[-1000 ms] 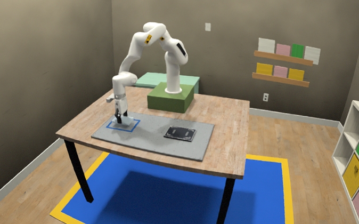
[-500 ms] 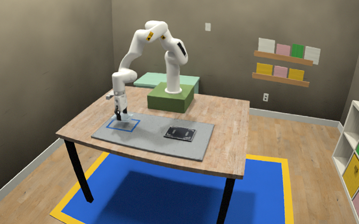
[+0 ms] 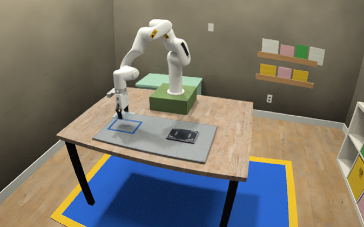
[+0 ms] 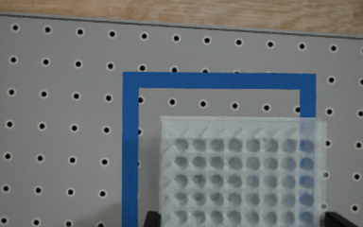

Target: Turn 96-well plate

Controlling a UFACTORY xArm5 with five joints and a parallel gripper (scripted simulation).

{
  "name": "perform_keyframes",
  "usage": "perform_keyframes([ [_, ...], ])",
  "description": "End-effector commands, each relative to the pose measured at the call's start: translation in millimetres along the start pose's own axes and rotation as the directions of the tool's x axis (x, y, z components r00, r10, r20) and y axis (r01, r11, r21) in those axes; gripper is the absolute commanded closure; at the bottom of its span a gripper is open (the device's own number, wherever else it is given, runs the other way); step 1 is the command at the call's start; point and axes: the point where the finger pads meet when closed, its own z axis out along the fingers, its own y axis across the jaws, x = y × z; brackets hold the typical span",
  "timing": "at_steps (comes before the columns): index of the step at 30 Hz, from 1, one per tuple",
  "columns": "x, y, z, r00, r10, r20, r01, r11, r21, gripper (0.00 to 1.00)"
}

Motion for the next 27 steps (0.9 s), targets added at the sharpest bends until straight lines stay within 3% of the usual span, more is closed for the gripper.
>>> perform_keyframes([
  [1,0.7,-1.2,-7.7,1.000,0.000,0.000,0.000,1.000,0.004,1.00],
  [6,0.8,-1.2,-16.1,1.000,0.000,0.000,0.000,1.000,0.004,1.00],
  [20,0.8,-1.2,-16.1,1.000,0.000,0.000,0.000,1.000,0.004,1.00],
  [27,-22.6,-2.6,-16.8,0.973,-0.231,-0.001,0.231,0.973,0.004,1.00],
])
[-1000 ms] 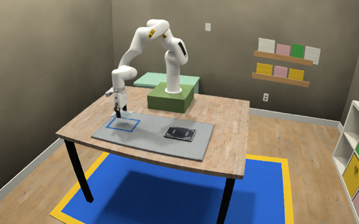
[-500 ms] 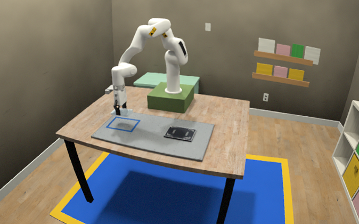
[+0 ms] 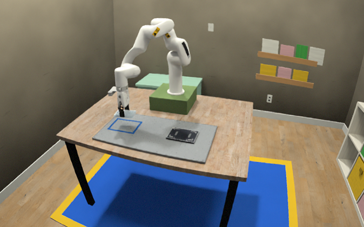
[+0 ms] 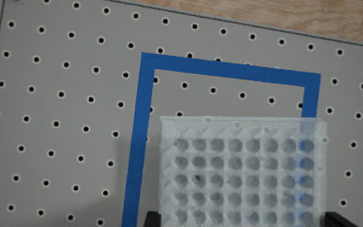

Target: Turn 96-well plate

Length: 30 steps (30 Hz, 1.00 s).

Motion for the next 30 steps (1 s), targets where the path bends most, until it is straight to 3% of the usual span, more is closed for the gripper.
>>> perform_keyframes([
  [1,-14.6,-3.8,-1.9,0.988,-0.156,-0.002,0.156,0.988,0.005,1.00],
  [8,-31.0,-6.6,-2.4,0.948,-0.318,-0.003,0.318,0.948,0.004,1.00],
  [19,-67.3,-12.8,-3.5,0.771,-0.637,-0.004,0.637,0.771,0.003,1.00],
  [21,-67.3,-12.8,-3.5,0.771,-0.637,-0.004,0.637,0.771,0.003,1.00],
  [30,-96.9,-17.8,-4.4,0.549,-0.836,-0.005,0.836,0.549,0.003,1.00],
])
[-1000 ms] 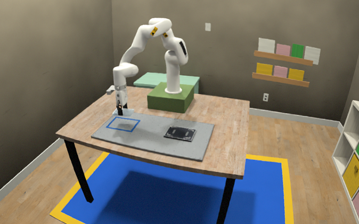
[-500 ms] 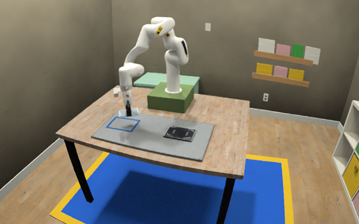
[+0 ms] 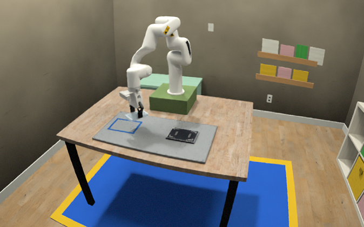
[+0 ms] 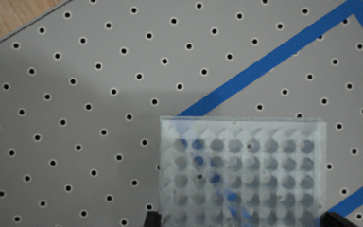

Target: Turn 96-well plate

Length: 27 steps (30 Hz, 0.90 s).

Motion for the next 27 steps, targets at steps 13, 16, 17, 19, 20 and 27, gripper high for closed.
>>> perform_keyframes([
  [13,-24.5,-43.1,-2.8,0.878,-0.479,-0.005,0.479,0.878,-0.001,1.00],
  [16,-29.7,-51.7,-3.1,0.841,-0.541,-0.005,0.541,0.841,-0.001,1.00],
  [17,-31.4,-54.5,-3.2,0.841,-0.541,-0.005,0.541,0.841,-0.001,1.00],
  [19,-34.9,-60.2,-3.4,0.841,-0.541,-0.005,0.541,0.841,-0.001,1.00],
  [20,-36.6,-63.1,-3.5,0.841,-0.541,-0.005,0.541,0.841,-0.001,1.00],
  [27,-45.3,-77.4,-4.0,0.841,-0.541,-0.005,0.541,0.841,-0.001,1.00],
])
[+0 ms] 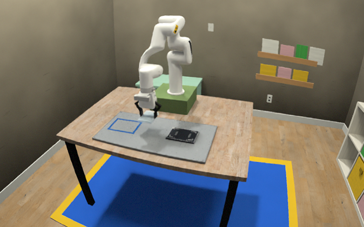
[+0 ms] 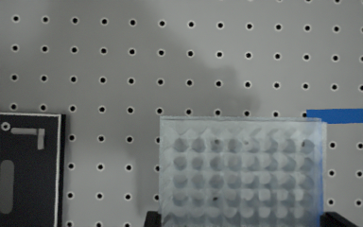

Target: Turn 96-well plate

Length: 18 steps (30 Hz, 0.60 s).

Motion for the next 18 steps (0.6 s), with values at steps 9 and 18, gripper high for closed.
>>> perform_keyframes([
  [9,2.5,-38.4,-2.2,1.000,0.000,-0.003,0.000,1.000,-0.002,1.00],
  [18,3.1,-61.8,-2.9,1.000,0.000,-0.003,0.000,1.000,-0.002,1.00],
])
